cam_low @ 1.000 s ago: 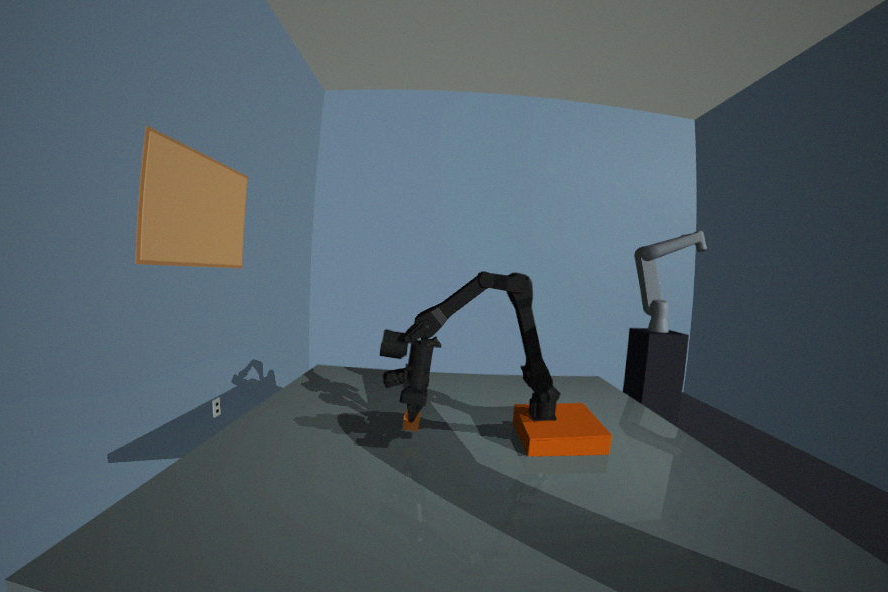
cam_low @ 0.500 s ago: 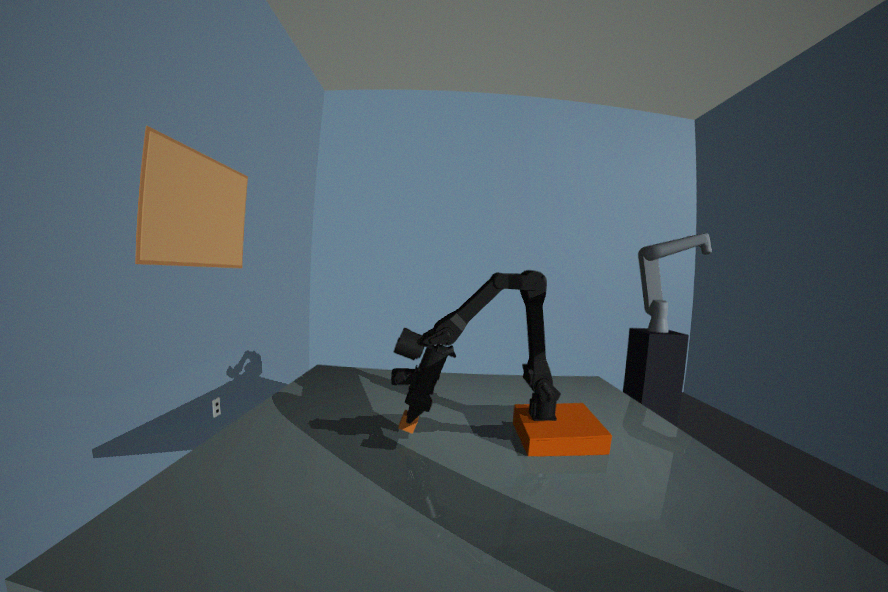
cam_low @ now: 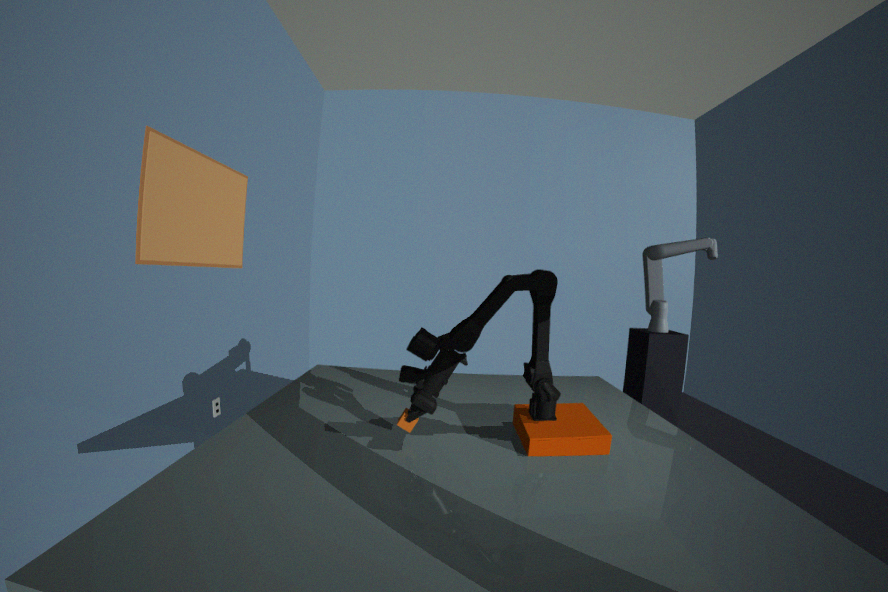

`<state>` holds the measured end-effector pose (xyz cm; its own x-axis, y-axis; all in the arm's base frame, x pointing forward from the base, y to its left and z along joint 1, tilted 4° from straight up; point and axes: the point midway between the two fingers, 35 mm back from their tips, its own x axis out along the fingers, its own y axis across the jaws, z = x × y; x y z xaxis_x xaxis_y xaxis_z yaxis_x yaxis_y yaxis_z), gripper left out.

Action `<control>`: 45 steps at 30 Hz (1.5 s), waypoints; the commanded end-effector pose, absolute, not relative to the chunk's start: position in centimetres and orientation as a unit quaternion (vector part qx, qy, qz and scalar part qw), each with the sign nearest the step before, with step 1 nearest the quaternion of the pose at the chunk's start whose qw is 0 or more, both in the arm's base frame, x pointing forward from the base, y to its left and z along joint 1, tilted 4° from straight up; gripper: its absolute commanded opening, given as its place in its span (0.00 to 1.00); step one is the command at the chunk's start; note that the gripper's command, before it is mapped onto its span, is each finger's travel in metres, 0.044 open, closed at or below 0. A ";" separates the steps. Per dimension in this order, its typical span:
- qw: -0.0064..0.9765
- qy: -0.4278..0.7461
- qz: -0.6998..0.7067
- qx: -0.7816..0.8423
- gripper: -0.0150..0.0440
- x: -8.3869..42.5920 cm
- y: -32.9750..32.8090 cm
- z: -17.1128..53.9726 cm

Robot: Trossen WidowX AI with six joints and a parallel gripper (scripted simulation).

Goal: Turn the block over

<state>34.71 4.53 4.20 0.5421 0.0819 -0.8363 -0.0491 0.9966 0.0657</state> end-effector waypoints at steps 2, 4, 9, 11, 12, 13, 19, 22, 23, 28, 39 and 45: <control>0.889 0.456 0.034 0.018 0.25 34.9 4.5 3.3; 0.896 0.443 0.033 0.018 0.25 35.2 4.6 2.8; 0.911 0.411 0.033 0.018 0.25 35.7 4.7 1.9; 0.917 0.397 0.032 0.018 0.25 35.8 4.7 1.6; 0.920 0.391 0.032 0.018 0.25 35.8 4.7 1.5; 0.923 0.384 0.032 0.018 0.25 35.8 4.7 1.3; 0.938 0.344 0.031 0.020 0.25 35.8 4.8 0.7; 0.945 0.324 0.030 0.021 0.25 35.7 4.8 0.6; 0.948 0.317 0.030 0.021 0.25 35.6 4.8 0.6; 0.958 0.283 0.030 0.023 0.25 35.2 4.8 0.6; 0.971 0.234 0.028 0.028 0.25 34.3 4.6 1.1; 0.974 0.225 0.028 0.028 0.25 34.2 4.6 1.3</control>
<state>34.50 4.72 1.39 0.8963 0.0708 -0.4377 -0.0475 0.9968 0.0641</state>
